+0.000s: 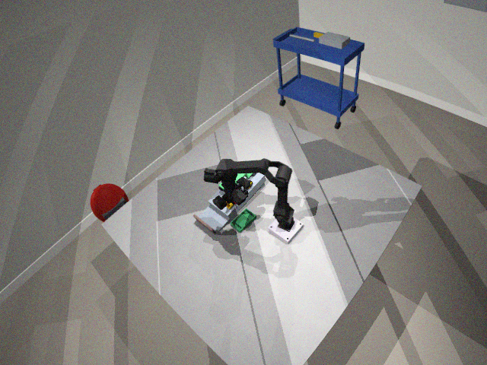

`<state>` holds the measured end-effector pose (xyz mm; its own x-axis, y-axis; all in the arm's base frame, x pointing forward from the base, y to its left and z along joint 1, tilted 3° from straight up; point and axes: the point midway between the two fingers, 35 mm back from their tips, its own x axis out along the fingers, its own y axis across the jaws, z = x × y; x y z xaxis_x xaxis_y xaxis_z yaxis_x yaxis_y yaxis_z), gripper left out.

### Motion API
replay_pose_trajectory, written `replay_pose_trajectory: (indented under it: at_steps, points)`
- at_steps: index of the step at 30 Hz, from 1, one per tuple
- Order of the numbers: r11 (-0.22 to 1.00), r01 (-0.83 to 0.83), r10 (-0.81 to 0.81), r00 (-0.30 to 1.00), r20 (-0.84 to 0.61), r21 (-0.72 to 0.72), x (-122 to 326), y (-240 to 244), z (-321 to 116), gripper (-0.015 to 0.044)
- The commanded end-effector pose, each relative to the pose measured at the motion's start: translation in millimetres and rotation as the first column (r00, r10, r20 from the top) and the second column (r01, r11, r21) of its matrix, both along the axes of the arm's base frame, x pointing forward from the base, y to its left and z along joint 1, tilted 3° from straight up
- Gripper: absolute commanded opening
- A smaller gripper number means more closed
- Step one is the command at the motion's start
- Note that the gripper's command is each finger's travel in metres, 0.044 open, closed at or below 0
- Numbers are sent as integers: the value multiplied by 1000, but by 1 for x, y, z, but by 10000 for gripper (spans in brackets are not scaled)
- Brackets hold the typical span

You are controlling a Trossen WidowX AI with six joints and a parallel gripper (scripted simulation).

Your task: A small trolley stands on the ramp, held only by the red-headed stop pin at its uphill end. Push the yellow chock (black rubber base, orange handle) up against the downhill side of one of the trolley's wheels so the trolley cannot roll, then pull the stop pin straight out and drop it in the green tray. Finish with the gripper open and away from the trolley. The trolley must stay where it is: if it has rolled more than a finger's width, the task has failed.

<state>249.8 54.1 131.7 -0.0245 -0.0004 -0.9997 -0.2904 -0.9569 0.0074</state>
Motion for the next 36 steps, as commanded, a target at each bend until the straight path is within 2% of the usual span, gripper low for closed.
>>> replay_pose_trajectory:
  at_steps: [1,22,31,36]
  points:
    - [998,-53,53,999,2,16,-1,0,0,0]
    - [998,-53,53,999,0,20,-29,6,-20,0]
    - [985,-52,45,998,40,167,-26,13,-42,0]
    - [982,-52,45,998,46,183,-24,20,-57,0]
